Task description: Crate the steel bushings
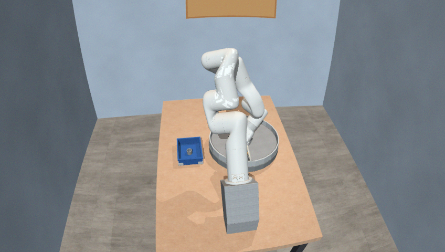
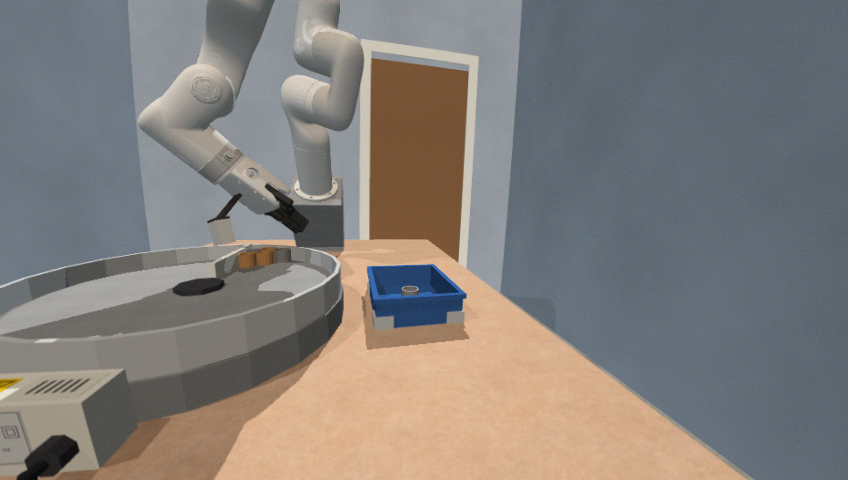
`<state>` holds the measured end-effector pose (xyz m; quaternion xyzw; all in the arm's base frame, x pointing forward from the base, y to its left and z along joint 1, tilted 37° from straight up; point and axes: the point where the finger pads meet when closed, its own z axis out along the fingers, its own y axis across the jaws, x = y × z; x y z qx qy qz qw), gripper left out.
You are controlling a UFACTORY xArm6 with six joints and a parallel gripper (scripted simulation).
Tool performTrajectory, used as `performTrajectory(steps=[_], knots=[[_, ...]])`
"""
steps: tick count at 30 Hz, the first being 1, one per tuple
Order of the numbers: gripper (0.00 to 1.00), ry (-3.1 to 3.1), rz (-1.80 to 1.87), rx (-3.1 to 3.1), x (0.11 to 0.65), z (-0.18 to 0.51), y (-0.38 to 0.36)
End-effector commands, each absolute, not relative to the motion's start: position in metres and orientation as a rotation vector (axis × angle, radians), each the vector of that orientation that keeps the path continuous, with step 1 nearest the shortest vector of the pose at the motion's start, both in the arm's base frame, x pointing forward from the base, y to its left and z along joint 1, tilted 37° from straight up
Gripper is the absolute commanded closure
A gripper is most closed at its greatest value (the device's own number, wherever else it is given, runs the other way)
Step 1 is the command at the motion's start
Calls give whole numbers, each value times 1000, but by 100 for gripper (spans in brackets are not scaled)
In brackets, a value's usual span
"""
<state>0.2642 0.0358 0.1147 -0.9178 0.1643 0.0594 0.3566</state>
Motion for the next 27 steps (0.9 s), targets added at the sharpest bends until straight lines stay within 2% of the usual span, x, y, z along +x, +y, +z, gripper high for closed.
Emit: performTrajectory(steps=[1,27], knots=[[90,627,143,-2301,268,116,29],[90,1087,136,-2043,275,117,9]])
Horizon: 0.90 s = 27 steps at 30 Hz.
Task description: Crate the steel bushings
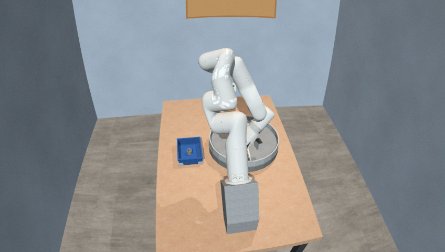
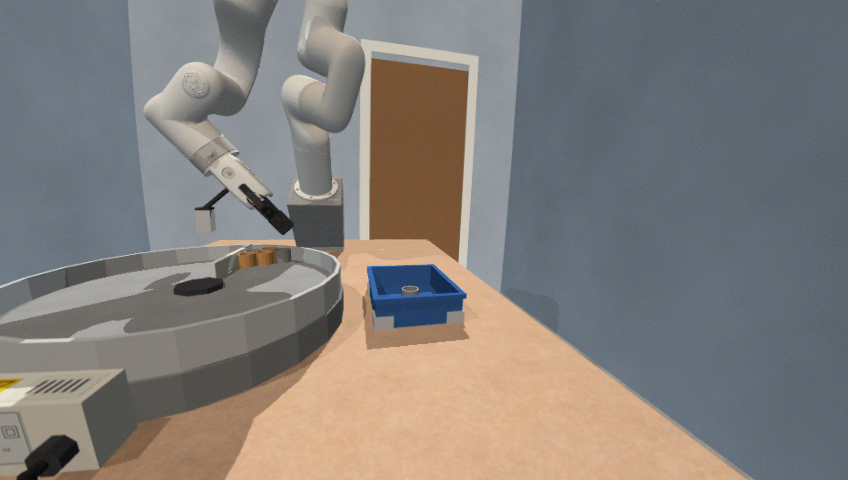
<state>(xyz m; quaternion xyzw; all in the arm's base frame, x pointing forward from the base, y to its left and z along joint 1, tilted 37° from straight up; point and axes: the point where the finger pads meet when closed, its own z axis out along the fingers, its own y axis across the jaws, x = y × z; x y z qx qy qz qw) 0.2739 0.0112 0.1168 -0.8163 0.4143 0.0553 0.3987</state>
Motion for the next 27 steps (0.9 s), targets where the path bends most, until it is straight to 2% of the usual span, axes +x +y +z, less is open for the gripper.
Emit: performTrajectory(steps=[1,27], knots=[[90,1092,136,-2040,275,117,9],[90,1101,136,-2034,275,117,7]])
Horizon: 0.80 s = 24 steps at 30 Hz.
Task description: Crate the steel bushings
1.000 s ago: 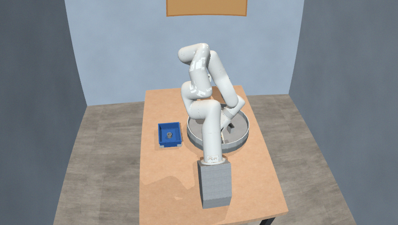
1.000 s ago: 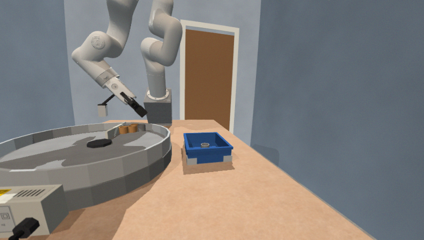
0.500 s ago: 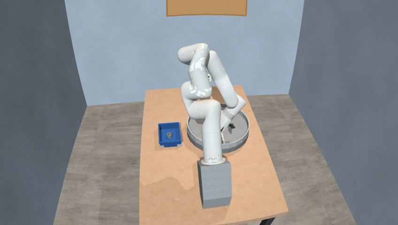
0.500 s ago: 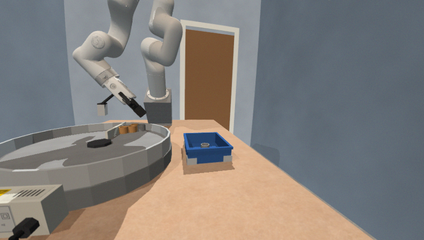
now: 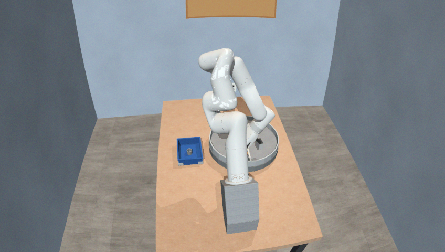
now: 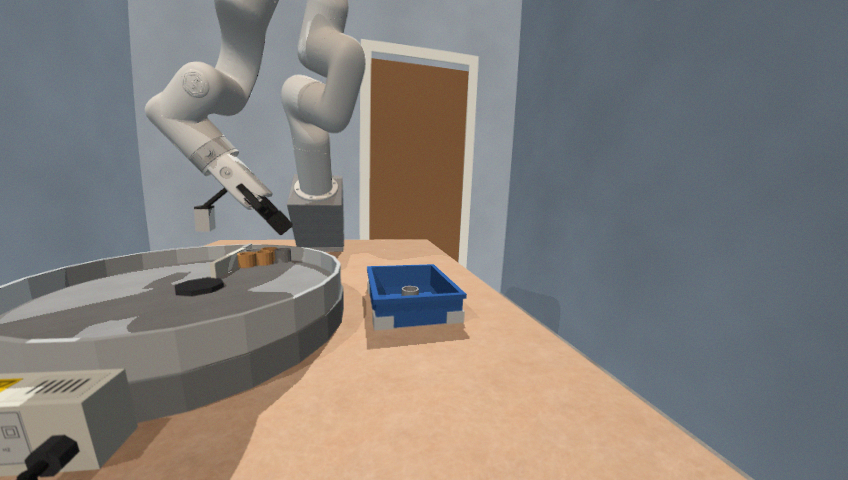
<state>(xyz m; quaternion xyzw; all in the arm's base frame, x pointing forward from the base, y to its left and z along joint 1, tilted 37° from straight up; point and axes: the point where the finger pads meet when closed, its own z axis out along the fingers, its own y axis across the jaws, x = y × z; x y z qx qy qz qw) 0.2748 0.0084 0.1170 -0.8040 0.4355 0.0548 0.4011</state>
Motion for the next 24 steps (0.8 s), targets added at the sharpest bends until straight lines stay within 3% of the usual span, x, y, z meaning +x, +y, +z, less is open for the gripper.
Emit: performTrajectory(steps=[1,24], knots=[[90,1101,136,-2034,275,117,7],[90,1101,136,-2034,290,98,10]])
